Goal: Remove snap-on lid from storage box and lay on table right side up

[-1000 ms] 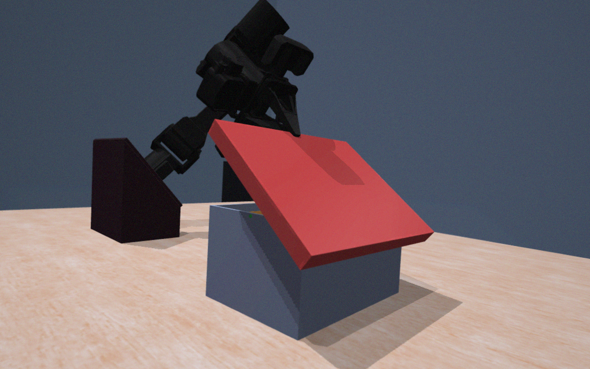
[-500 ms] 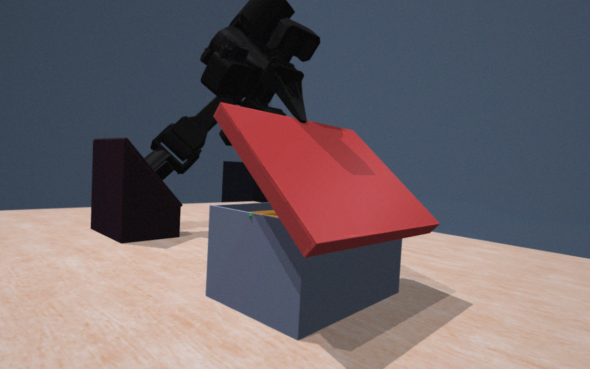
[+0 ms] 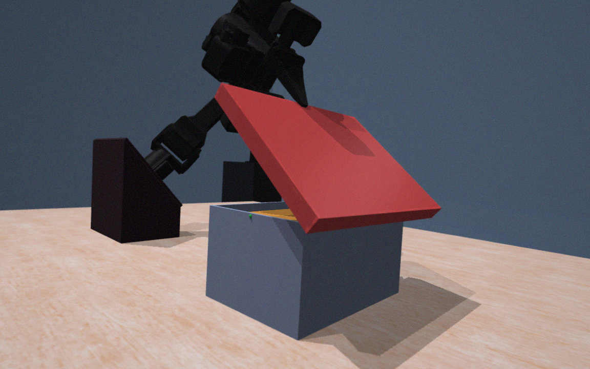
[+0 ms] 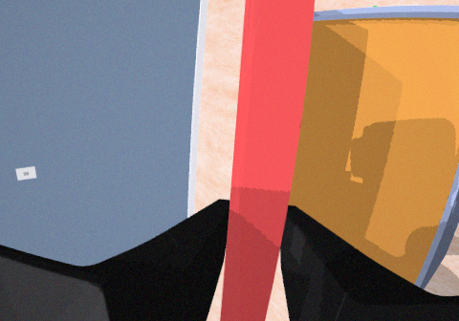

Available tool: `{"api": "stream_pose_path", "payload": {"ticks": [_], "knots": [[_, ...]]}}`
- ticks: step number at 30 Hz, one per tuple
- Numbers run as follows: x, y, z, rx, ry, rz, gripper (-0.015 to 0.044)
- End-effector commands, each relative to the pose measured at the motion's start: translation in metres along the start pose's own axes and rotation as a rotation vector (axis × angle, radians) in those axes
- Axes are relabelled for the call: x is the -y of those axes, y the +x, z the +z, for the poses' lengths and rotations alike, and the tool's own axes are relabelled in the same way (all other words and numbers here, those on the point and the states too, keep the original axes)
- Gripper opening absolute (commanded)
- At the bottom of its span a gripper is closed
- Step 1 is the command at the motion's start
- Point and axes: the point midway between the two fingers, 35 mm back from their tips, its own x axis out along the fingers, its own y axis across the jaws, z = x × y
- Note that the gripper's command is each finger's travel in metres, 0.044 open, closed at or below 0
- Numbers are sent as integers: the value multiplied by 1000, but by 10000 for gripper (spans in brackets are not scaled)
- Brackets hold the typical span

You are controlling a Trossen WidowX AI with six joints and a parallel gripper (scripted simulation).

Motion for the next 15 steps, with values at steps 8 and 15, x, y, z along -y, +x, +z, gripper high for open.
{"api": "stream_pose_path", "payload": {"ticks": [8,15], "knots": [[-16,-12,1,2,-7,10,0],[-10,-9,-6,2,-7,10,0]]}}
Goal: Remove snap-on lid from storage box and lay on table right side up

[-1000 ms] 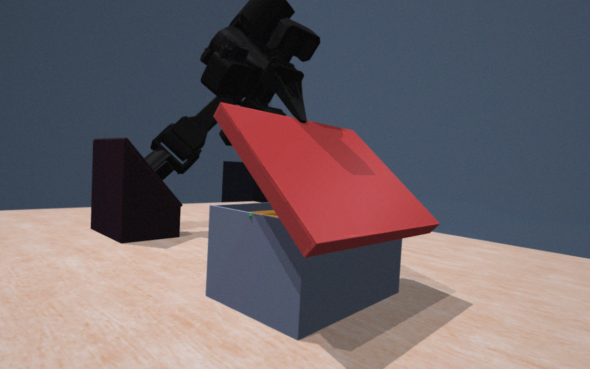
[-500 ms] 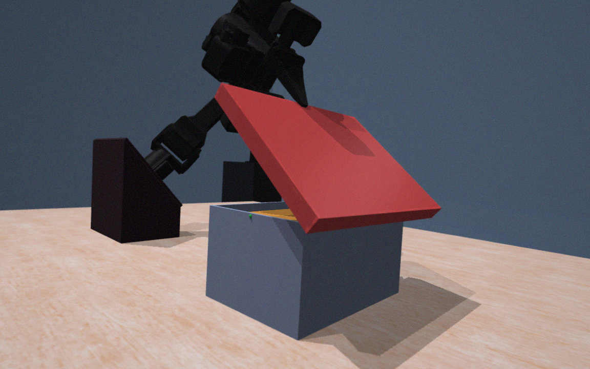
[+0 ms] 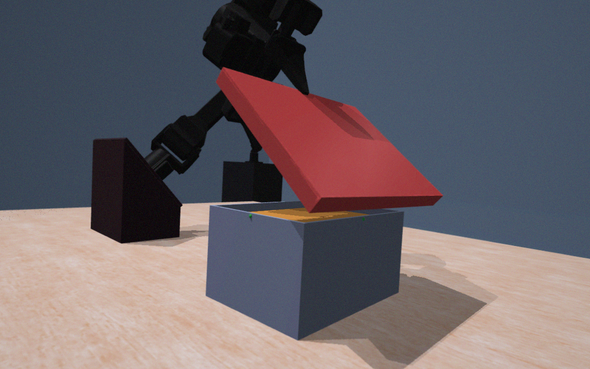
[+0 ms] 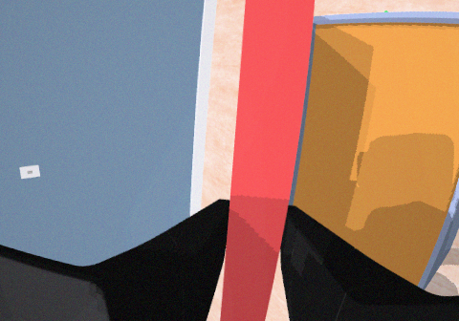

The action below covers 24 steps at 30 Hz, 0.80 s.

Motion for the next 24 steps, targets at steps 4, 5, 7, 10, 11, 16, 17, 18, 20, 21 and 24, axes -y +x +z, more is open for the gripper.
{"api": "stream_pose_path", "payload": {"ticks": [4,5,7,10,11,16,17,18,20,21,24], "knots": [[3,0,-13,1,-3,6,0],[3,0,-15,1,-3,6,0],[3,-1,-19,1,-3,5,0],[4,-1,-25,1,-2,5,0],[4,-1,-27,1,-2,5,0],[5,-2,-37,1,-2,5,0],[5,-3,-39,1,-2,5,0],[5,-3,-41,1,-2,5,0],[6,-3,-45,1,-1,5,0],[6,-3,-47,0,-1,5,0],[7,-4,-53,0,-1,5,0]]}}
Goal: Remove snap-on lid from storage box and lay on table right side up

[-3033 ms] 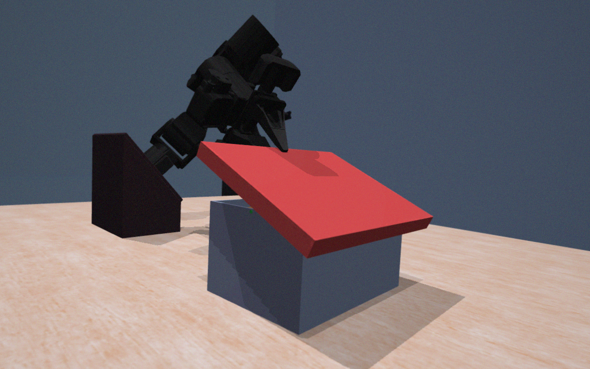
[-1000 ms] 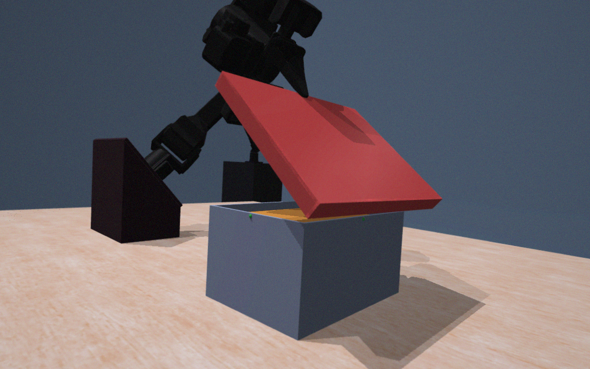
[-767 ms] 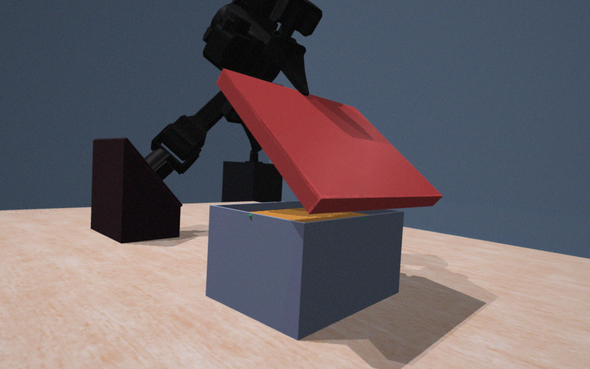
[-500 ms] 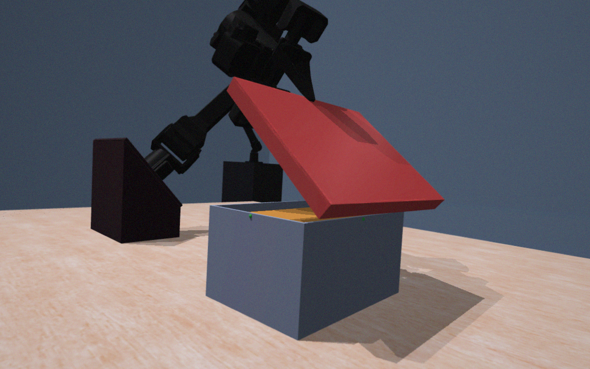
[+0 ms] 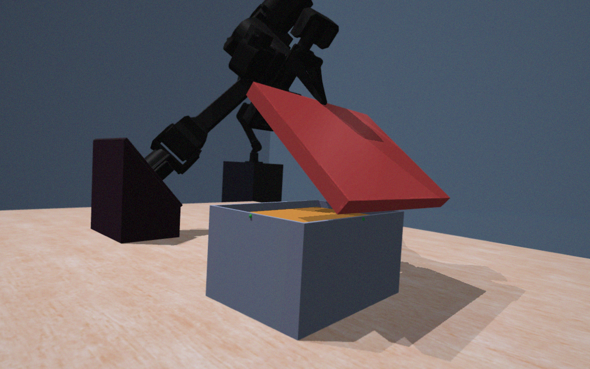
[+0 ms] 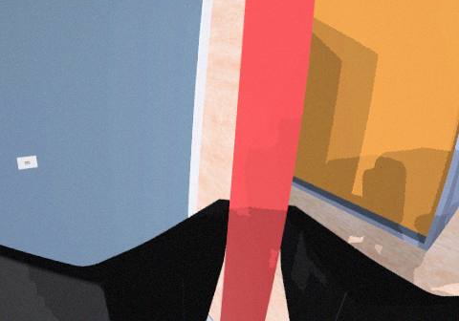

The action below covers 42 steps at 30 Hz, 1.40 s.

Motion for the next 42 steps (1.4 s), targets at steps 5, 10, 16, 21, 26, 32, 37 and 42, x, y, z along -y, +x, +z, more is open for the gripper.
{"api": "stream_pose_path", "payload": {"ticks": [5,10,16,21,26,32,37,42], "knots": [[0,-3,-17,6,1,7,0],[1,-4,-27,6,2,7,0],[2,-5,-39,5,2,7,0],[3,-6,-49,5,3,7,0],[4,-7,-59,5,3,7,0],[5,-8,-71,5,3,6,0],[5,-9,-81,5,4,6,0],[6,-10,-91,4,4,6,0]]}}
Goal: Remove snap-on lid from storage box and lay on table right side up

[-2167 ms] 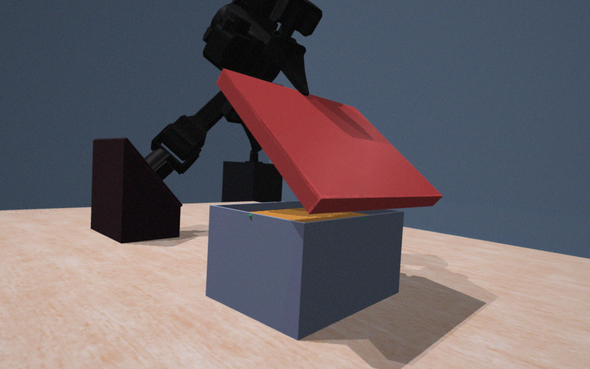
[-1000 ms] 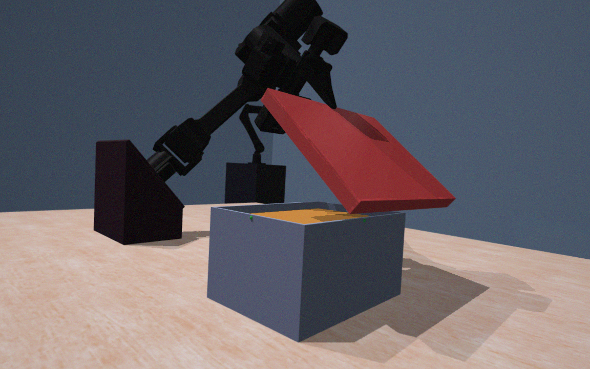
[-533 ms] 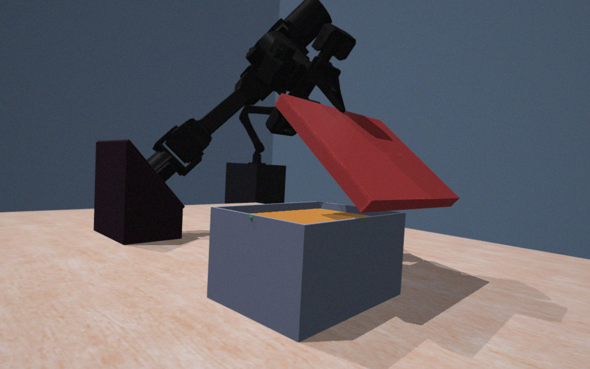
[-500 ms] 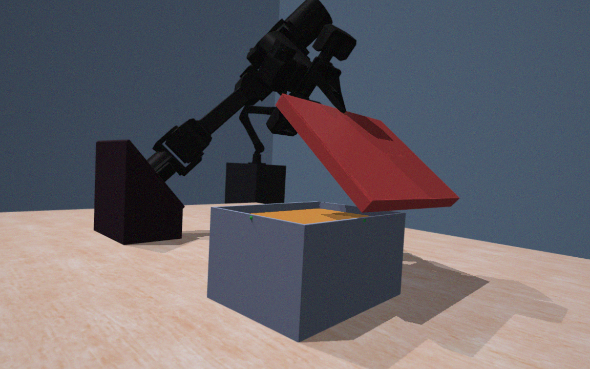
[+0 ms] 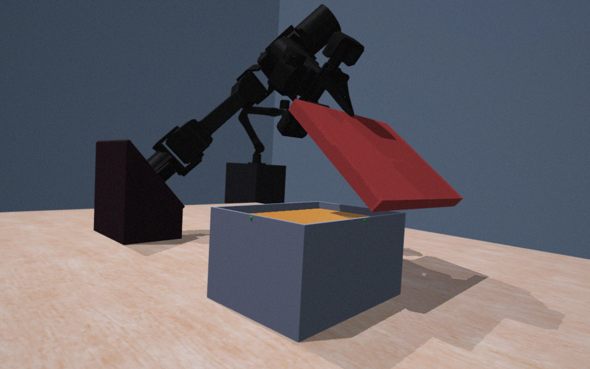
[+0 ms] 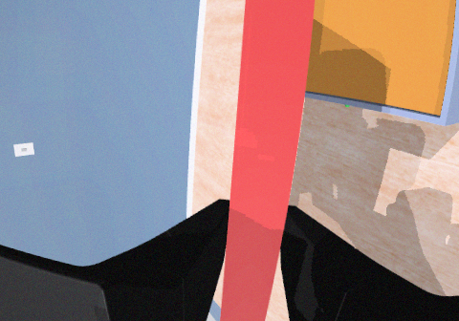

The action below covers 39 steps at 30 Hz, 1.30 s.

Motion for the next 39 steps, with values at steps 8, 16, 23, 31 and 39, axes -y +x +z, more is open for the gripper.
{"api": "stream_pose_path", "payload": {"ticks": [8,16,23,31,39], "knots": [[-1,-4,-24,4,-2,11,0],[0,-6,-40,3,-1,11,0],[2,-7,-54,3,-1,12,0],[3,-9,-70,3,-1,12,0],[4,-11,-86,2,0,12,0]]}}
